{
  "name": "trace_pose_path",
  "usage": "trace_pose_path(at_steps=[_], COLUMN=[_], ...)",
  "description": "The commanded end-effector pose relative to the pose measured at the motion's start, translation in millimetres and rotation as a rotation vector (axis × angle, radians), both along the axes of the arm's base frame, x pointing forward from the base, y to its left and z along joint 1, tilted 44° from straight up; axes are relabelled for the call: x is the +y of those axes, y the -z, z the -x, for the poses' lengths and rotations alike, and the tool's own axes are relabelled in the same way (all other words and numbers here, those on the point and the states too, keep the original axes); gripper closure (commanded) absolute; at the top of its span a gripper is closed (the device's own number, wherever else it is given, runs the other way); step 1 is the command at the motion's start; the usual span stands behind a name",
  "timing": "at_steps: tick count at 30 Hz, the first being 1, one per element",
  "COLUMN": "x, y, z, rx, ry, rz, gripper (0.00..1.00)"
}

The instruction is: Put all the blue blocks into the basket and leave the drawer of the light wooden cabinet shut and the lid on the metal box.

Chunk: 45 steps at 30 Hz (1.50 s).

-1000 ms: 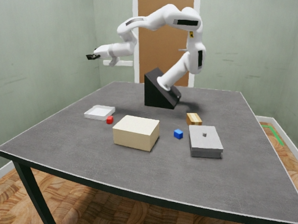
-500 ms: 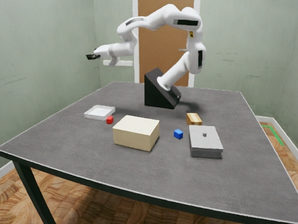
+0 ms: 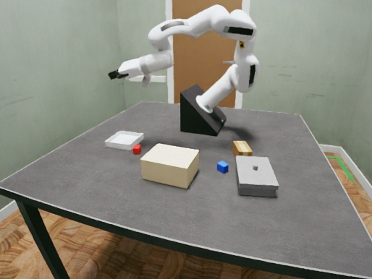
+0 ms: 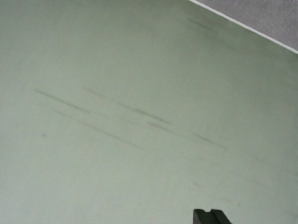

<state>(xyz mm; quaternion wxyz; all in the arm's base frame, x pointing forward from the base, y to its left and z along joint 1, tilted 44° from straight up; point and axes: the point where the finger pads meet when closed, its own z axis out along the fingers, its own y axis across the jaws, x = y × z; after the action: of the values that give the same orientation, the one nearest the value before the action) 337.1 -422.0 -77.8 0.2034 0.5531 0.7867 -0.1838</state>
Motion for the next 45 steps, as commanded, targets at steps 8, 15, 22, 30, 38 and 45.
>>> trace_pose_path(at_steps=[8, 15, 22, 30, 38, 45], x=[102, 179, 223, 330, 407, 461], y=[-44, -79, -100, -154, -201, -242], z=[-118, -159, -186, -192, -177, -148], rx=[-0.227, -0.288, -0.288, -0.291, -0.245, -0.166], ry=[-0.374, -0.6, -0.6, -0.887, -1.062, -1.218], rz=[-0.244, -0.415, -0.415, -0.651, -0.804, -0.946], gripper=[1.0, 1.0, 1.0, 1.0, 1.0, 1.0])
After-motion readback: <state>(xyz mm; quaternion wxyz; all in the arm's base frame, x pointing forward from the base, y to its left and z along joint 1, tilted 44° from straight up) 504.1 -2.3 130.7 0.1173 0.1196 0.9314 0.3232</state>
